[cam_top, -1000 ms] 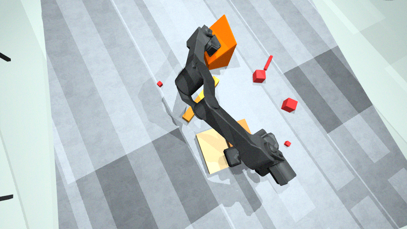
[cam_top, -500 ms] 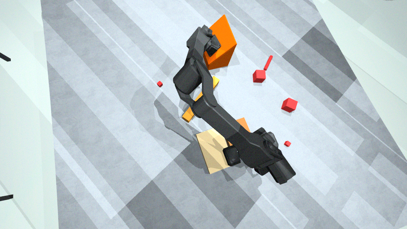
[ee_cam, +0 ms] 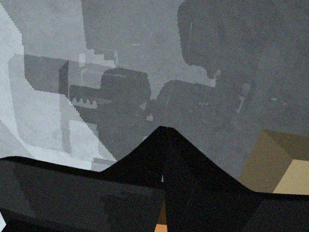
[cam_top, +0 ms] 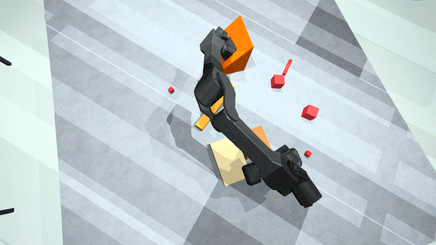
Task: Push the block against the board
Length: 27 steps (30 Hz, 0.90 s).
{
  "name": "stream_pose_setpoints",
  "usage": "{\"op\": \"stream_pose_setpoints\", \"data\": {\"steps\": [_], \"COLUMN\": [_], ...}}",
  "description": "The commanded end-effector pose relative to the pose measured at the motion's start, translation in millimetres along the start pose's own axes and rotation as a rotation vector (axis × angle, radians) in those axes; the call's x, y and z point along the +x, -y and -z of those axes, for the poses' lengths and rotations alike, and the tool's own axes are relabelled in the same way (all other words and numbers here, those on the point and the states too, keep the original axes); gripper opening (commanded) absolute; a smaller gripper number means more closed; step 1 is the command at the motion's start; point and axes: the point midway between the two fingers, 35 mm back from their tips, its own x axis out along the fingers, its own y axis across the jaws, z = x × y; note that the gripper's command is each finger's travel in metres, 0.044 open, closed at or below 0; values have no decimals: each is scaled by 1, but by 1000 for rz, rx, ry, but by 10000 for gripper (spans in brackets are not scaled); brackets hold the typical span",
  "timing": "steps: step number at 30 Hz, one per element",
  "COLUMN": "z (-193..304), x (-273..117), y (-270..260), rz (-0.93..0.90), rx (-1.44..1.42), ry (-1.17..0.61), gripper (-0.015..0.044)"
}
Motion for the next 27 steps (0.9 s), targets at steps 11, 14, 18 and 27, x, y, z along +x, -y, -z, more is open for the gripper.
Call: {"op": "stream_pose_setpoints", "data": {"steps": [11, 14, 18, 27], "z": [-12, -11, -11, 1], "x": [-34, -55, -55, -55], "y": [-1, -1, -1, -17], "rz": [0, 1, 1, 2], "rx": [-3, -6, -6, -272], "ry": [1, 2, 2, 10], "gripper": [0, 0, 0, 0]}}
